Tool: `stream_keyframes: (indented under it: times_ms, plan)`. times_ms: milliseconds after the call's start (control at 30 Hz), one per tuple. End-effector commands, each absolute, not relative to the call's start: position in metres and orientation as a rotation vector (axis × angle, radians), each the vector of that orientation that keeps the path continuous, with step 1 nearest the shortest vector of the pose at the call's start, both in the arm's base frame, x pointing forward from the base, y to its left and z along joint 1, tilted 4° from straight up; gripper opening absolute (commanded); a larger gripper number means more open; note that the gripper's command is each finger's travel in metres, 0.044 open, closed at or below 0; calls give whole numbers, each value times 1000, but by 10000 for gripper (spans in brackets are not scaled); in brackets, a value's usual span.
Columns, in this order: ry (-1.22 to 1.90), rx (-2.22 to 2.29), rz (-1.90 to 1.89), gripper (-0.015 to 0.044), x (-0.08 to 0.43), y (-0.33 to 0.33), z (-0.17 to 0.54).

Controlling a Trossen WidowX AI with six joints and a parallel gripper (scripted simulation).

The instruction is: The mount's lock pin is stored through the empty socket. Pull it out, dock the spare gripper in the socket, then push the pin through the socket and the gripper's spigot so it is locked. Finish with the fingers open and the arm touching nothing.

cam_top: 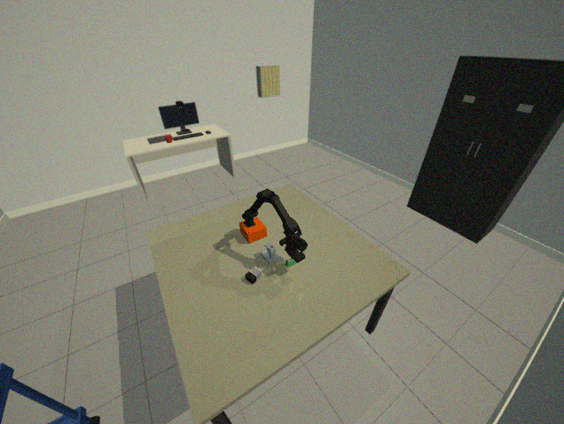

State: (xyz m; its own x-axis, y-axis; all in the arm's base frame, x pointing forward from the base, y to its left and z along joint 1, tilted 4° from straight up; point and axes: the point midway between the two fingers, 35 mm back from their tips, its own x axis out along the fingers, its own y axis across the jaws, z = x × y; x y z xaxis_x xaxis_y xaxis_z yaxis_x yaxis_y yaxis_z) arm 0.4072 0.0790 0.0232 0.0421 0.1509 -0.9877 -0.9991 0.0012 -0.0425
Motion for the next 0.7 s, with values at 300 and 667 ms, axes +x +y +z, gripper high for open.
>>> stream_keyframes:
  times_ms: [300,667]
  plan:
    - [1058,-1123,1244,0,406,80,1]
    - [1055,-1125,1242,0,406,80,-5]
